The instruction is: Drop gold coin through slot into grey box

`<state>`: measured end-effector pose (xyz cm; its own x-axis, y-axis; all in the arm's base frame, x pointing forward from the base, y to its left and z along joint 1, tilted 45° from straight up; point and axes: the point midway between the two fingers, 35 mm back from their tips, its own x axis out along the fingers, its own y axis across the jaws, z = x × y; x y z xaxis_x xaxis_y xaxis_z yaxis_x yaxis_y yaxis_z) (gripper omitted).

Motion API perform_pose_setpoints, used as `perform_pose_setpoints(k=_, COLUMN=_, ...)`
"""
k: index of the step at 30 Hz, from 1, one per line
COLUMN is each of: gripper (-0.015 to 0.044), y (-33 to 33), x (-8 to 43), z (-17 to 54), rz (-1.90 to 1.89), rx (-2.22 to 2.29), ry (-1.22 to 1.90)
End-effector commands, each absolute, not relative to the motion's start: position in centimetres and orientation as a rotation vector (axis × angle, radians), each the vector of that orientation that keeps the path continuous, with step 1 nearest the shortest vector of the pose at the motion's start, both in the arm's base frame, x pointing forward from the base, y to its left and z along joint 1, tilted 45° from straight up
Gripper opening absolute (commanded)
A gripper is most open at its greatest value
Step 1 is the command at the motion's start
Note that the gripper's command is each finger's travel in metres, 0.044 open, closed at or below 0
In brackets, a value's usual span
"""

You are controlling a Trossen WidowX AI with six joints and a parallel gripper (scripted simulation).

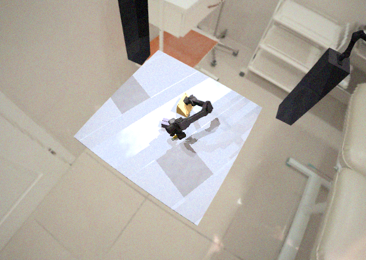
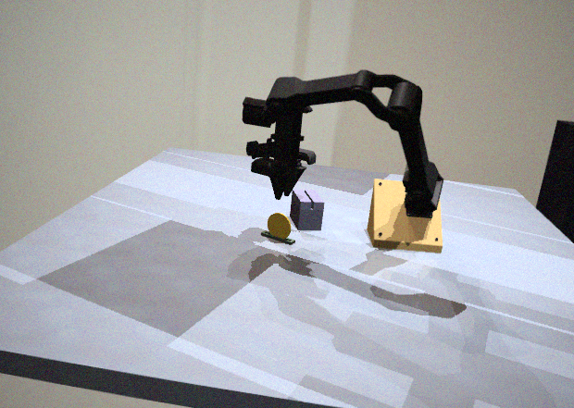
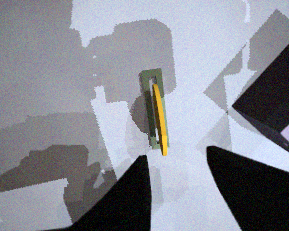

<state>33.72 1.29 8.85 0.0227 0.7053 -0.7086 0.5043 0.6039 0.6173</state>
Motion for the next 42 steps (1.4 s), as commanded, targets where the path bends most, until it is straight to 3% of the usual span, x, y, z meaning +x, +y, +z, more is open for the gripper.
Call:
perform_pose_setpoints(k=1, gripper=0.0161, y=1.9, x=33.7, z=8.3, rz=0.210, rx=1.033, ry=1.626)
perform_pose_setpoints(k=42, gripper=0.0161, y=6.8, x=34.1, z=3.5, rz=0.211, rx=1.034, ry=1.626)
